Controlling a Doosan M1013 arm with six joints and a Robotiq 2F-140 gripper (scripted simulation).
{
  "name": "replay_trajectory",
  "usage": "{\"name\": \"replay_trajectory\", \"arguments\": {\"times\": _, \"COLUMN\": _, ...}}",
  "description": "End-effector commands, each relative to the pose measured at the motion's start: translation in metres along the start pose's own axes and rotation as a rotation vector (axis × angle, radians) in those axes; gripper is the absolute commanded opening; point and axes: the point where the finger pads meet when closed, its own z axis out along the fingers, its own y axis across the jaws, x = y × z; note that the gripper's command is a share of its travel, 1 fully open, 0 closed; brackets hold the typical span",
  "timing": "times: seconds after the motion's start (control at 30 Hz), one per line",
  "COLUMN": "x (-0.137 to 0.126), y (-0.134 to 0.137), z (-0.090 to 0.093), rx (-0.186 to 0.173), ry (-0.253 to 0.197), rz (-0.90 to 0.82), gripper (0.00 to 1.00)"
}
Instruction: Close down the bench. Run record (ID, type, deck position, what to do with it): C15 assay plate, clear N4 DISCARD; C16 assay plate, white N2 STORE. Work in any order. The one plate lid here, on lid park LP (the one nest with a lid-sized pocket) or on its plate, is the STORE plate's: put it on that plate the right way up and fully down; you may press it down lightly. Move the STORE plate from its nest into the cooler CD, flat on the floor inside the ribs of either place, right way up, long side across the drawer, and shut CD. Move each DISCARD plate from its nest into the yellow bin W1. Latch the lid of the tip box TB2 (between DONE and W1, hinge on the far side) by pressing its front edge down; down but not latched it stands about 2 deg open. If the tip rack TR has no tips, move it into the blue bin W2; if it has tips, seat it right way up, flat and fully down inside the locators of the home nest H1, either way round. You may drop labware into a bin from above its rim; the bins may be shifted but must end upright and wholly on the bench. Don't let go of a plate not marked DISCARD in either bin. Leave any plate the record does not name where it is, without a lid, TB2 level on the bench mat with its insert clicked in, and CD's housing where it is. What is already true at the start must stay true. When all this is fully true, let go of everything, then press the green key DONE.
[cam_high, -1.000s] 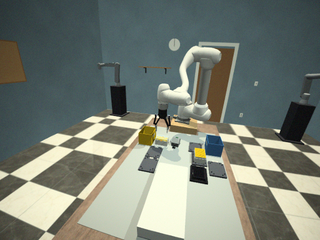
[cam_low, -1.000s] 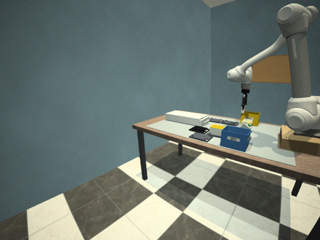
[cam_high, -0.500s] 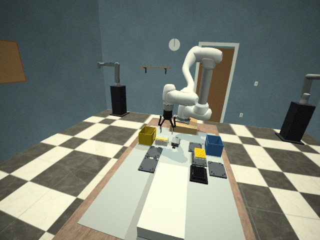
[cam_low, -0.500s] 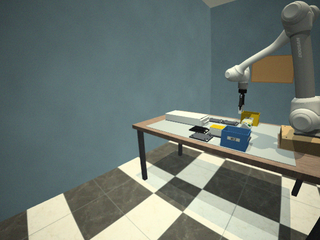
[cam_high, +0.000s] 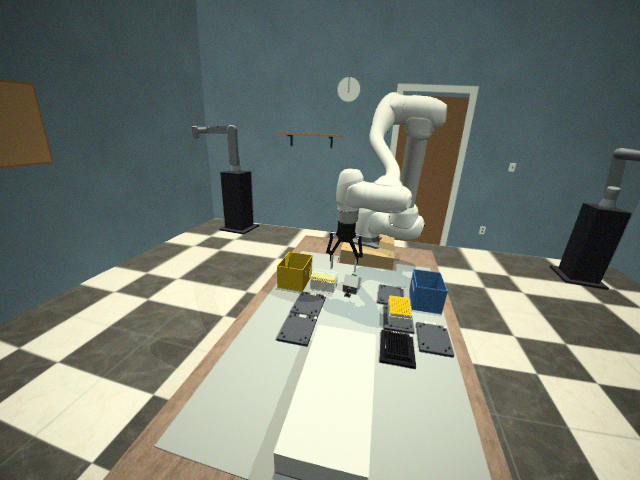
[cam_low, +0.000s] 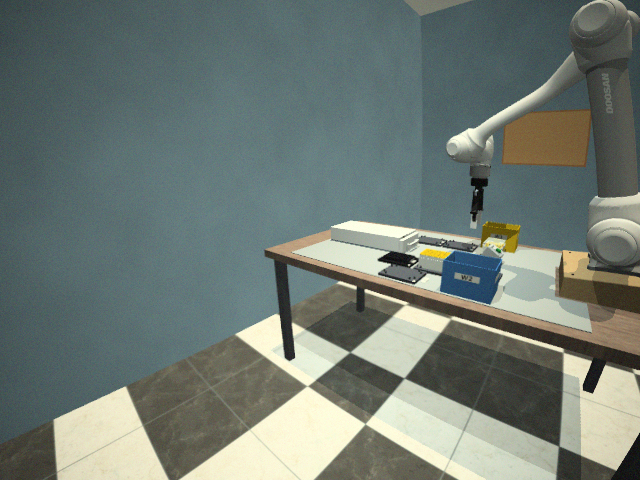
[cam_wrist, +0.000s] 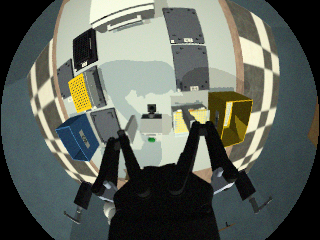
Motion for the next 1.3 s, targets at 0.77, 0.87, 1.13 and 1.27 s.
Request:
{"name": "replay_trajectory", "arguments": {"times": 0.77, "x": 0.035, "y": -0.091, "z": -0.004, "rx": 0.000, "ry": 0.000, "rz": 0.000, "gripper": 0.66}}
{"name": "replay_trajectory", "arguments": {"times": 0.87, "x": 0.039, "y": -0.102, "z": -0.004, "rx": 0.000, "ry": 0.000, "rz": 0.000, "gripper": 0.66}}
{"name": "replay_trajectory", "arguments": {"times": 1.13, "x": 0.048, "y": -0.125, "z": -0.005, "rx": 0.000, "ry": 0.000, "rz": 0.000, "gripper": 0.66}}
{"name": "replay_trajectory", "arguments": {"times": 1.27, "x": 0.054, "y": -0.139, "z": -0.006, "rx": 0.000, "ry": 0.000, "rz": 0.000, "gripper": 0.66}}
